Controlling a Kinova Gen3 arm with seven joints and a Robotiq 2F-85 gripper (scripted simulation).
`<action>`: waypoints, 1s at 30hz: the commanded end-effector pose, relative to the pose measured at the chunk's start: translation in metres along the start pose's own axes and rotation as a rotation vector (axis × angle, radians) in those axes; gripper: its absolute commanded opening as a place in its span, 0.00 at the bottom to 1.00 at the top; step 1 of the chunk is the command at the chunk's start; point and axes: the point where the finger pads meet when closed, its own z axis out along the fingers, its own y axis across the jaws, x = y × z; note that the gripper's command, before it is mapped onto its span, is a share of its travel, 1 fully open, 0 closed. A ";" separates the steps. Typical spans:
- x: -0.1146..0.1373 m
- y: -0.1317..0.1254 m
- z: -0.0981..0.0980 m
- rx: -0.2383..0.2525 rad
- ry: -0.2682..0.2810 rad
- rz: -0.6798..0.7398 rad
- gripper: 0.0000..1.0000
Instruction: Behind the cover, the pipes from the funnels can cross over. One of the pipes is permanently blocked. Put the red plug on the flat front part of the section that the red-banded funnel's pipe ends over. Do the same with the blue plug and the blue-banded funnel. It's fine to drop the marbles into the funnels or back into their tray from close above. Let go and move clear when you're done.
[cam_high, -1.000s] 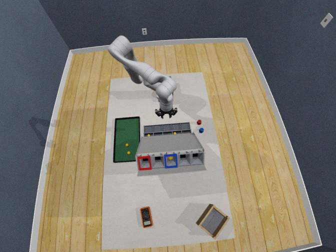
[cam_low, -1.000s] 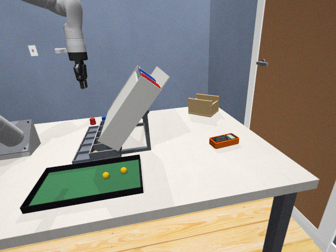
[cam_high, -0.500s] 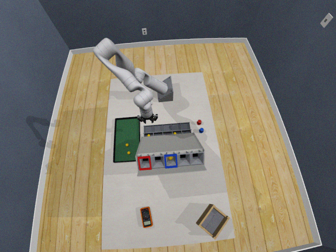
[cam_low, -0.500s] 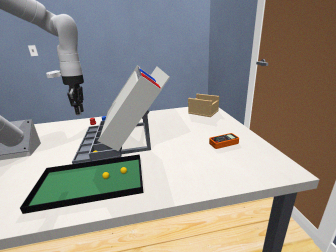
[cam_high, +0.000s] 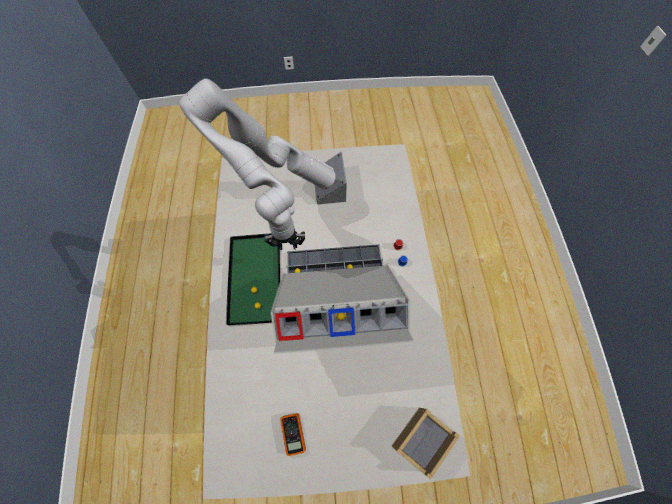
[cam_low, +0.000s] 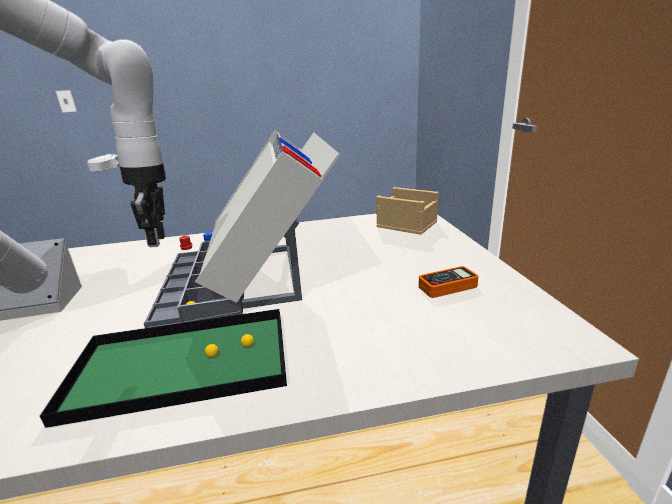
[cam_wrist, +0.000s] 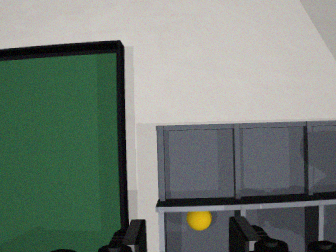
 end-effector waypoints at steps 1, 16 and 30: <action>-0.002 -0.001 0.001 -0.003 -0.008 -0.008 0.50; -0.002 -0.001 0.001 -0.035 -0.059 -0.002 0.50; -0.078 -0.125 0.032 -0.036 -0.057 -0.003 0.50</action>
